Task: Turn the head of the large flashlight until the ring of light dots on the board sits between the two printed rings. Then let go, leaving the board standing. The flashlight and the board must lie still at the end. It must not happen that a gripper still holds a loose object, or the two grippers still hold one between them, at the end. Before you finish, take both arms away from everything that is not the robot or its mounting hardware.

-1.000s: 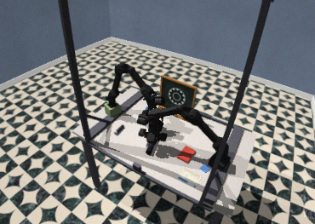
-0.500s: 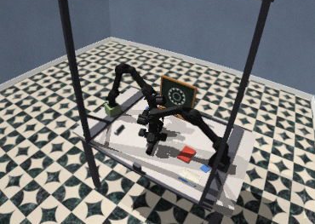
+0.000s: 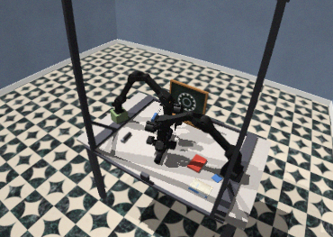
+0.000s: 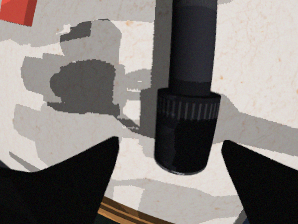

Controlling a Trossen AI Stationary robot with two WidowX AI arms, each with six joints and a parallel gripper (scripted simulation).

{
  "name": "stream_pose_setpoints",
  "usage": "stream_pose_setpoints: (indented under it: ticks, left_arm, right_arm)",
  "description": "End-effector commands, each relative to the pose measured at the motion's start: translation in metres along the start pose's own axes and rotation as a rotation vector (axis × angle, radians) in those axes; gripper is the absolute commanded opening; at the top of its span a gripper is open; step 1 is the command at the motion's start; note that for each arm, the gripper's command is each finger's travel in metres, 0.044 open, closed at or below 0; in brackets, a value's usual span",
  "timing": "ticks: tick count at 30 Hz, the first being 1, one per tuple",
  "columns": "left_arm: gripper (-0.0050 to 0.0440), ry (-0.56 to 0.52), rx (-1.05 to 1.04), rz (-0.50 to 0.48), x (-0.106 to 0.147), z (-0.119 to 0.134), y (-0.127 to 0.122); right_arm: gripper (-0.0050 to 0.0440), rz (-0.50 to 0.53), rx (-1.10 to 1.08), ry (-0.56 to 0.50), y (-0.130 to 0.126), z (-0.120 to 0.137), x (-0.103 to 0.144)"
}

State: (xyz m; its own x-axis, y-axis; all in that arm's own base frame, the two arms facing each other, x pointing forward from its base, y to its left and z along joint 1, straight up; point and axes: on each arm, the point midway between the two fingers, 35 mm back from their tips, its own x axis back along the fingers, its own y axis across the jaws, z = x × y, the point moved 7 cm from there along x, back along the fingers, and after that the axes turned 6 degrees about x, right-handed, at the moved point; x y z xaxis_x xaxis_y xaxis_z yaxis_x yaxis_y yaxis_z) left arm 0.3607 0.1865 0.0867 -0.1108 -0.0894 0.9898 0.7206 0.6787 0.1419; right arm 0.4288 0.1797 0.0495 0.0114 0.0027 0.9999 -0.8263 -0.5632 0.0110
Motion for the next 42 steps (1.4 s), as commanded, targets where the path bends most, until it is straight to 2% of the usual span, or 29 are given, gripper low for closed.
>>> stream_pose_setpoints:
  ticks: [1, 11, 13, 24, 30, 42]
  left_arm:
    - [0.0374, 0.000, -0.004, 0.041, 0.003, -0.001, 0.012]
    - [0.0374, 0.019, -0.009, 0.216, 0.000, -0.002, 0.035]
    - [0.0374, 0.019, -0.009, 0.216, 0.000, -0.002, 0.035]
    - [0.0374, 0.034, -0.008, 0.404, -0.005, -0.001, 0.044]
    - [0.0374, 0.036, -0.008, 0.425, -0.006, 0.000, 0.044]
    - [0.0374, 0.031, -0.011, 0.388, 0.000, -0.002, 0.048]
  right_arm:
    - [0.0130, 0.049, -0.002, 0.010, -0.005, 0.001, 0.017]
    - [0.0130, 0.049, -0.002, 0.010, -0.005, 0.001, 0.017]
    - [0.0130, 0.049, -0.002, 0.010, -0.005, 0.001, 0.017]
    - [0.0130, 0.049, -0.002, 0.010, -0.005, 0.001, 0.017]
    - [0.0130, 0.049, -0.002, 0.010, -0.005, 0.001, 0.017]
    - [0.0130, 0.049, -0.002, 0.010, -0.005, 0.001, 0.017]
